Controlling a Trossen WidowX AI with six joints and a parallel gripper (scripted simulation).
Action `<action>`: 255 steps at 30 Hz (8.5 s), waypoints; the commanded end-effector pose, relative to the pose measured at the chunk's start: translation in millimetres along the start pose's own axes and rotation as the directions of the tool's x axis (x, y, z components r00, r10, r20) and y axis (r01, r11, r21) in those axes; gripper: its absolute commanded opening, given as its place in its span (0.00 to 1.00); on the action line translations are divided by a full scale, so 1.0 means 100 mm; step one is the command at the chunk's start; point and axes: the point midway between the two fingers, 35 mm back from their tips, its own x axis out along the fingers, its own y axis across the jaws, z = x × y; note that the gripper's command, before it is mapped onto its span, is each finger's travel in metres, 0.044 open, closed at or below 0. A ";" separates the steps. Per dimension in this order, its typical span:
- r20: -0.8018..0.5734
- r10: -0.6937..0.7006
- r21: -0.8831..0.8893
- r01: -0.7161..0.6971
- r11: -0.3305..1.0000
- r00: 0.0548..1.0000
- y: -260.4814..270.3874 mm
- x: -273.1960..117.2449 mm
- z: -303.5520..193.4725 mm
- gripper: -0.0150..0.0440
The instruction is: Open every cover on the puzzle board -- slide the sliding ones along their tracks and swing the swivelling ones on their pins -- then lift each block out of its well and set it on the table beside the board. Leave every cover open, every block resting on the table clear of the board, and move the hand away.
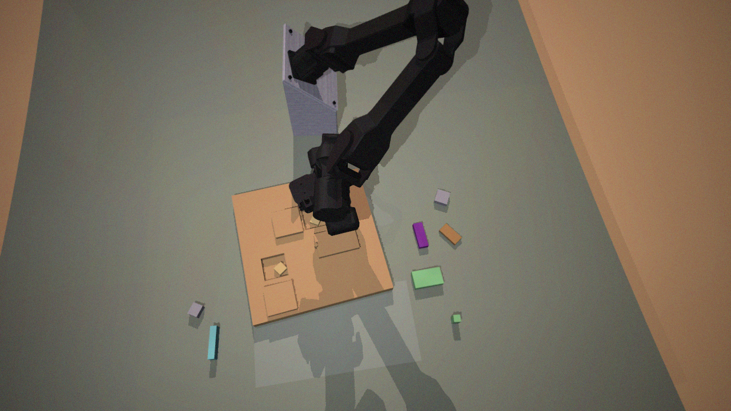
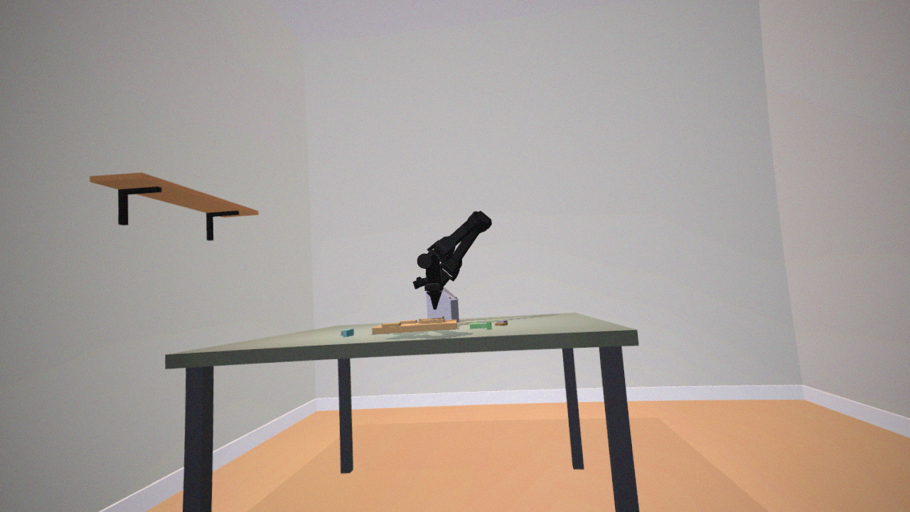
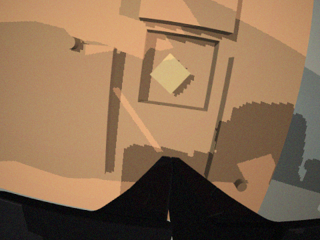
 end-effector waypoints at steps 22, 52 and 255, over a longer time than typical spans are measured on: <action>-0.007 -0.002 0.006 0.002 1.000 1.000 -0.01 0.26 -0.01 0.25; -0.008 -0.002 0.006 0.002 1.000 1.000 -0.01 0.45 0.05 0.25; -0.003 -0.005 0.010 0.005 1.000 1.000 -0.97 0.28 0.48 0.25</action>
